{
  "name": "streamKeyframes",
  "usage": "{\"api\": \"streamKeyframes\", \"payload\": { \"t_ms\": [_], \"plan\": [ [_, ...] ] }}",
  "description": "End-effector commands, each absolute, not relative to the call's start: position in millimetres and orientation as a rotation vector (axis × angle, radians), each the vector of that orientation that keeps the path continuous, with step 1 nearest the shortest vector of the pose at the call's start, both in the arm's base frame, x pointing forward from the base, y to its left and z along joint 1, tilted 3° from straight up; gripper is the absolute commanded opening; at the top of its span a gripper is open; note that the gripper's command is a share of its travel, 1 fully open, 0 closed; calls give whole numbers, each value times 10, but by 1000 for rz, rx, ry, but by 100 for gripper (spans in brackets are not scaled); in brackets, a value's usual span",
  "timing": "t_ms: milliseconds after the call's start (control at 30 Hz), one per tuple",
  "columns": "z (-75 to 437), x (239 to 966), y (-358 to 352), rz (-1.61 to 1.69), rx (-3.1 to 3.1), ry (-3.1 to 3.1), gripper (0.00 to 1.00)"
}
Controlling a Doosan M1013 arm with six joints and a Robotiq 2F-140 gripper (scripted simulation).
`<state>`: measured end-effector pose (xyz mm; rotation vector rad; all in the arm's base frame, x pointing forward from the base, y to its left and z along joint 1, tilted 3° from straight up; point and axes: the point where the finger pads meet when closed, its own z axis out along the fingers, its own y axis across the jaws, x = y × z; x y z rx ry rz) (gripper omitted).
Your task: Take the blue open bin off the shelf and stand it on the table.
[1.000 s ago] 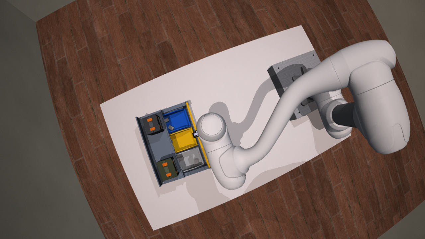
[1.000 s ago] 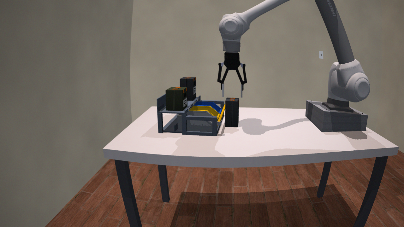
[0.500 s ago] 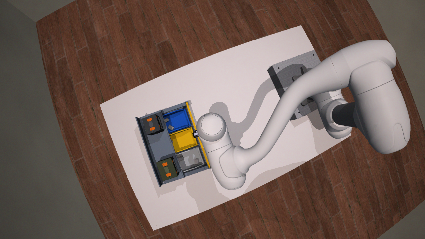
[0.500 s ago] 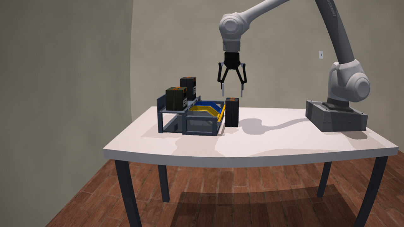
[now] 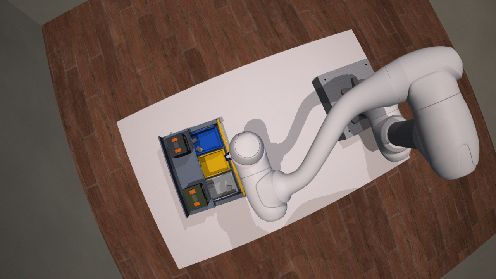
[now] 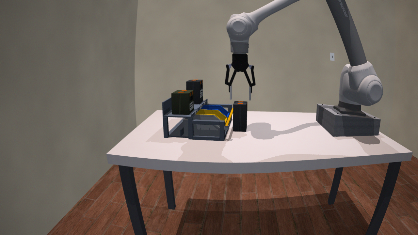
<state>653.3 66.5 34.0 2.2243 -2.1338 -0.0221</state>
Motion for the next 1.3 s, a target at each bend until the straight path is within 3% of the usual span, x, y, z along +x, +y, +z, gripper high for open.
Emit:
{"api": "streamKeyframes", "payload": {
  "t_ms": [0,1267],
  "plan": [
    [347,6533,666,-22,2224,-2134,57],
    [365,6534,666,-36,2521,-1779,57]
  ]
}}
